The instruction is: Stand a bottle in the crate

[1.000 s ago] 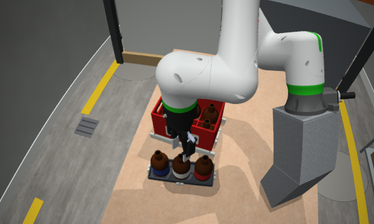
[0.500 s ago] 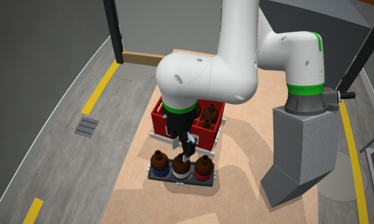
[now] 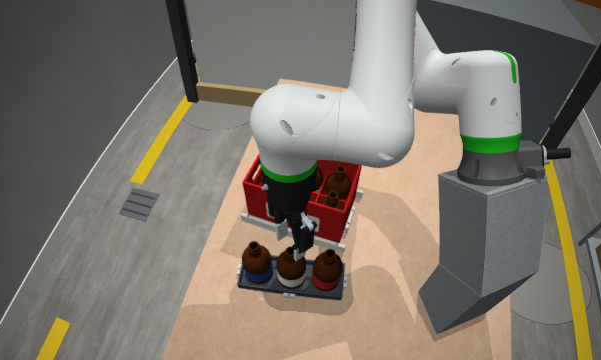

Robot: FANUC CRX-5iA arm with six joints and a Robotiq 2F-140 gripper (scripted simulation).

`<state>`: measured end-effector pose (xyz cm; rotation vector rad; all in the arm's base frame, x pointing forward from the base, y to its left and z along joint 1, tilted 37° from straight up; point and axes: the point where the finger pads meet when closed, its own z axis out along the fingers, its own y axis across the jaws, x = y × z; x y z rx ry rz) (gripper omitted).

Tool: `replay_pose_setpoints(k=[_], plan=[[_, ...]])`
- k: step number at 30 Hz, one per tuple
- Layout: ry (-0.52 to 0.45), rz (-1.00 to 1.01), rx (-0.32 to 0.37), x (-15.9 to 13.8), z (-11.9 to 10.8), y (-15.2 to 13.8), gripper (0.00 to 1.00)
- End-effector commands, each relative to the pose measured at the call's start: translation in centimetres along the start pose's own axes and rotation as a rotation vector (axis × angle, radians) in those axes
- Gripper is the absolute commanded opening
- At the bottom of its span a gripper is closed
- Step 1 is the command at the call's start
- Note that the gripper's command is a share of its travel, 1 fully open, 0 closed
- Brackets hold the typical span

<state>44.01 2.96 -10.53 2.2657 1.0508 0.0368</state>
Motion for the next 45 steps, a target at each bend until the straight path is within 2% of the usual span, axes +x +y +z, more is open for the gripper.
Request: replay_pose_setpoints(k=[1,33,45], plan=[[0.0,0.0,0.0,0.0,0.0,0.0,0.38],[0.0,0.0,0.0,0.0,0.3,0.0,0.38],[0.0,0.0,0.0,0.0,1.4,0.0,0.38]])
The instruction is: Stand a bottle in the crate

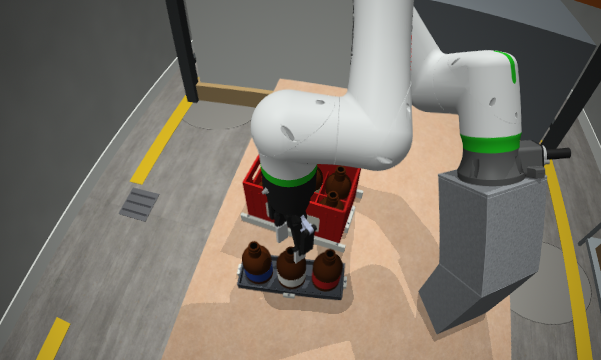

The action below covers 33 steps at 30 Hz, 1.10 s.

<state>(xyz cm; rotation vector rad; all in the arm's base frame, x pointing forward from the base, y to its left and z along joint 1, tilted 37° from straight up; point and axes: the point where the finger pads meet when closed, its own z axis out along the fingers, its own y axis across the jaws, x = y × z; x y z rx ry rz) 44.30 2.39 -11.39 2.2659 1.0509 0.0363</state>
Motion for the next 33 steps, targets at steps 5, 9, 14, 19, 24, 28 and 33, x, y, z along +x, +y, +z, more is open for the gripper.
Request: replay_pose_setpoints(k=[5,9,14,19,24,28,33], plan=[[0.001,0.0,0.0,0.0,0.7,0.0,0.38],[0.001,0.0,0.0,0.0,1.2,0.0,0.38],[0.001,0.0,0.0,0.0,1.8,0.0,0.38],[0.001,0.0,0.0,0.0,2.3,0.0,0.38],[0.001,0.0,0.0,0.0,2.6,0.0,0.38],[0.001,0.0,0.0,0.0,2.8,0.0,0.38],[0.001,0.0,0.0,0.0,3.0,0.0,0.38]])
